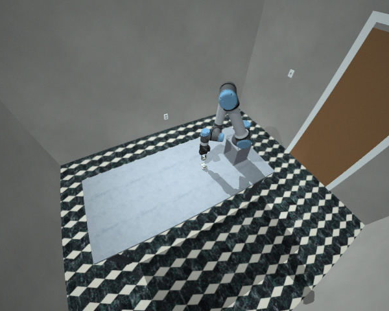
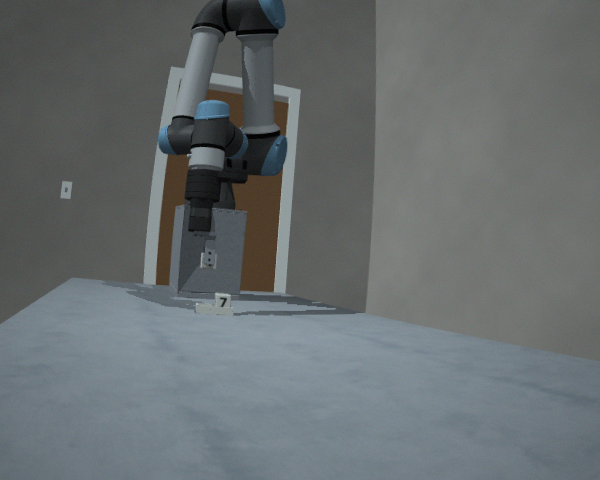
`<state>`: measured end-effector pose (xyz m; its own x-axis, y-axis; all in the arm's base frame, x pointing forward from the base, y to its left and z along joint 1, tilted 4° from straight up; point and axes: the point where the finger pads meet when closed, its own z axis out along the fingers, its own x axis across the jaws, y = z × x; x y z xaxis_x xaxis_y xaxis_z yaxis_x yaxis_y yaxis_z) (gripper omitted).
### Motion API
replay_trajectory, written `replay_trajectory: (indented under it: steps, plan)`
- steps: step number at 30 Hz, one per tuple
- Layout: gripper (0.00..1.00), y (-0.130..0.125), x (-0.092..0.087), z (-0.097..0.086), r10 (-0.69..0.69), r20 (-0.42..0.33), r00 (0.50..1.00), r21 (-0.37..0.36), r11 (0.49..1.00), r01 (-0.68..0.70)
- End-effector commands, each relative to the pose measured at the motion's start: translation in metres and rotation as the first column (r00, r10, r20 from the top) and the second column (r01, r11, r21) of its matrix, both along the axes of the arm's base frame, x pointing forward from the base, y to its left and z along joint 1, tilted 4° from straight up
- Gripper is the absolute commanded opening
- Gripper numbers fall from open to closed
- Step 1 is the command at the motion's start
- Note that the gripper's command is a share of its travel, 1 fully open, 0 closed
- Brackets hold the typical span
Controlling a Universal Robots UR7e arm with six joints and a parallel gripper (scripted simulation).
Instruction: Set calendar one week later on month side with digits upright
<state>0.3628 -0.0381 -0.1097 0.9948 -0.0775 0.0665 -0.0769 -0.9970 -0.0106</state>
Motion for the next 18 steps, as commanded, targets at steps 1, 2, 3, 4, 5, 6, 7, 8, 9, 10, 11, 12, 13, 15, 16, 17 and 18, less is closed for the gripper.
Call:
replay_trajectory:
  steps: [1, 2, 3, 4, 5, 6, 7, 8, 9, 10, 11, 12, 13, 15, 16, 17, 18]
  plan:
    - [0.6, 0.0, -0.0007, 0.0098, 0.0, 0.0, 1.0, 0.0, 1.0, 0.0]
    - [0.6, 0.0, -0.0008, 0.0114, 0.0, 0.0, 1.0, 0.0, 1.0, 0.0]
    - [0.6, 0.0, -0.0009, 0.0128, 0.0, 0.0, 1.0, 0.0, 1.0, 0.0]
    - [0.6, 0.0, -0.001, 0.0141, 0.0, 0.0, 1.0, 0.0, 1.0, 0.0]
    - [0.6, 0.0, -0.0011, 0.0151, 0.0, 0.0, 1.0, 0.0, 1.0, 0.0]
    - [0.6, 0.0, -0.0011, 0.016, 0.0, 0.0, 1.0, 0.0, 1.0, 0.0]
    - [0.6, 0.0, -0.0012, 0.0168, 0.0, 0.0, 1.0, 0.0, 1.0, 0.0]
    - [0.6, 0.0, -0.0012, 0.0173, 0.0, 0.0, 1.0, 0.0, 1.0, 0.0]
    - [0.6, 0.0, -0.0013, 0.0178, 0.0, 0.0, 1.0, 0.0, 1.0, 0.0]
    - [0.6, 0.0, -0.0013, 0.0181, 0.0, 0.0, 1.0, 0.0, 1.0, 0.0]
    - [0.6, 0.0, -0.0013, 0.0183, 0.0, 0.0, 1.0, 0.0, 1.0, 0.0]
    - [0.6, 0.0, -0.0013, 0.0184, 0.0, 0.0, 1.0, 0.0, 1.0, 0.0]
    - [0.6, 0.0, -0.0013, 0.0184, 0.0, 0.0, 1.0, 0.0, 1.0, 0.0]
    - [0.6, 0.0, -0.0013, 0.0184, 0.0, 0.0, 1.0, 0.0, 1.0, 0.0]
    - [0.6, 0.0, -0.0013, 0.0184, 0.0, 0.0, 1.0, 0.0, 1.0, 0.0]
    - [0.6, 0.0, -0.0013, 0.0184, 0.0, 0.0, 1.0, 0.0, 1.0, 0.0]
    - [0.6, 0.0, -0.0013, 0.0184, 0.0, 0.0, 1.0, 0.0, 1.0, 0.0]
